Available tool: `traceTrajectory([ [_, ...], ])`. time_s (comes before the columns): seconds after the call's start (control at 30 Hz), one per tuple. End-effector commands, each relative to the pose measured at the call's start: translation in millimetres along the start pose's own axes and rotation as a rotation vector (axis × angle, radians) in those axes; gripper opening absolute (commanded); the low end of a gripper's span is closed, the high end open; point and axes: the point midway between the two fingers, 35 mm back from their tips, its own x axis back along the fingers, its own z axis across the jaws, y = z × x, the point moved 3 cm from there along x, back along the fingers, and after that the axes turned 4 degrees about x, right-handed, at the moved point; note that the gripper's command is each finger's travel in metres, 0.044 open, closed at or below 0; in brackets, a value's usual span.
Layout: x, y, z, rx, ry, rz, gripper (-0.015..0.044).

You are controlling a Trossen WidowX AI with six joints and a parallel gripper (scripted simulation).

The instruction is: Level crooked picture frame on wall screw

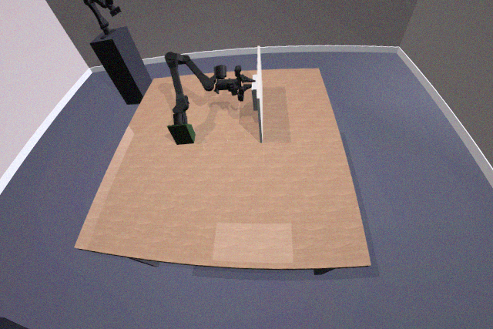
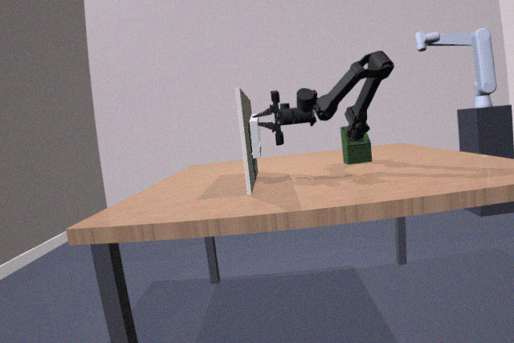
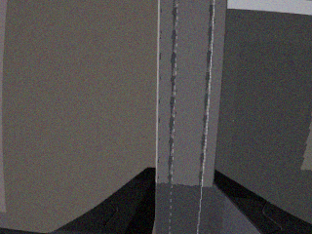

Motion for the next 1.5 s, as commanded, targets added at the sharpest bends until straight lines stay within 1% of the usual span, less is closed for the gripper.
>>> traceTrajectory([
  [0.0,-0.6,-1.4,1.2,0.002,0.002,0.004,0.0],
  [1.47,-0.1,1.0,12.4,0.003,0.002,0.004,0.0],
])
